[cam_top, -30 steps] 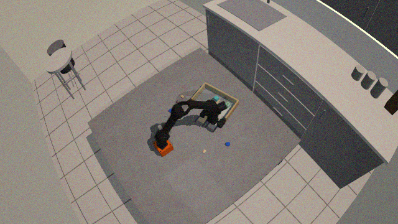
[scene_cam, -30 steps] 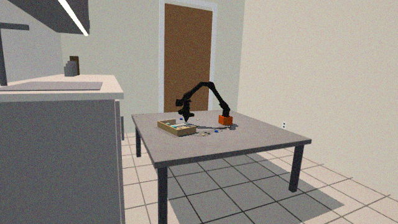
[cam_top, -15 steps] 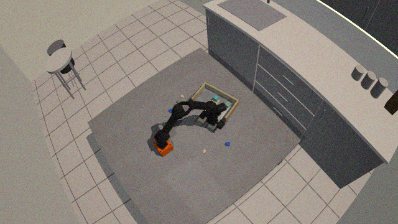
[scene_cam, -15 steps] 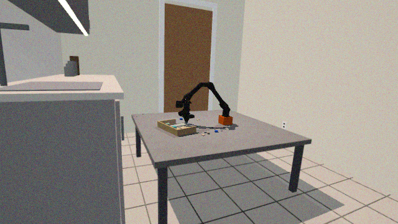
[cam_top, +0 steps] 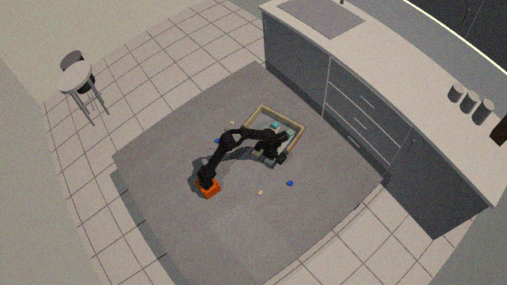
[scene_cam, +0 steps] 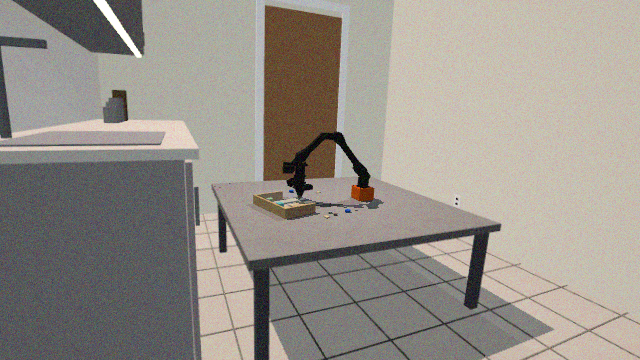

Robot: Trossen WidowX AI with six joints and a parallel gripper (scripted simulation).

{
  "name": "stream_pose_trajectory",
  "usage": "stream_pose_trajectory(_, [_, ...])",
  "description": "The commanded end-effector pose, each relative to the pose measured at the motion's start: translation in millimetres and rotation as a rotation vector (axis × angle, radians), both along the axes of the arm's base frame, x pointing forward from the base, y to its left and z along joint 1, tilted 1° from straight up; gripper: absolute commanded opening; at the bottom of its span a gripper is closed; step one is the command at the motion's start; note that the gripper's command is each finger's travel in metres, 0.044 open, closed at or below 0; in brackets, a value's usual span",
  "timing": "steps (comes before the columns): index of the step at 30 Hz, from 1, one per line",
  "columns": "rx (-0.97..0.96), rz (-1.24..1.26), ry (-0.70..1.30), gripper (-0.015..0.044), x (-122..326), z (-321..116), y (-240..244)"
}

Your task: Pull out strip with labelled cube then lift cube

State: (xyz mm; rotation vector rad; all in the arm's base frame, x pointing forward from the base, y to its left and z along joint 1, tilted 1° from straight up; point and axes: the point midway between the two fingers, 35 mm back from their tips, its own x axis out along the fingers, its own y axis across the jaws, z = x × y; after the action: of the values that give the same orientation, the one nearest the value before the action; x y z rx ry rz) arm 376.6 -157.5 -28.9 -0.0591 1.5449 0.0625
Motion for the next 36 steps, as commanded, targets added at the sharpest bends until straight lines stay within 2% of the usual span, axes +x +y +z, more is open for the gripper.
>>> stream_pose_trajectory(1, [-0.003,-0.002,0.0,0.0,-0.1,-0.8,-0.3])
stream_pose_trajectory(36, [-0.003,-0.002,0.0,0.0,-1.7,-4.1,-0.6])
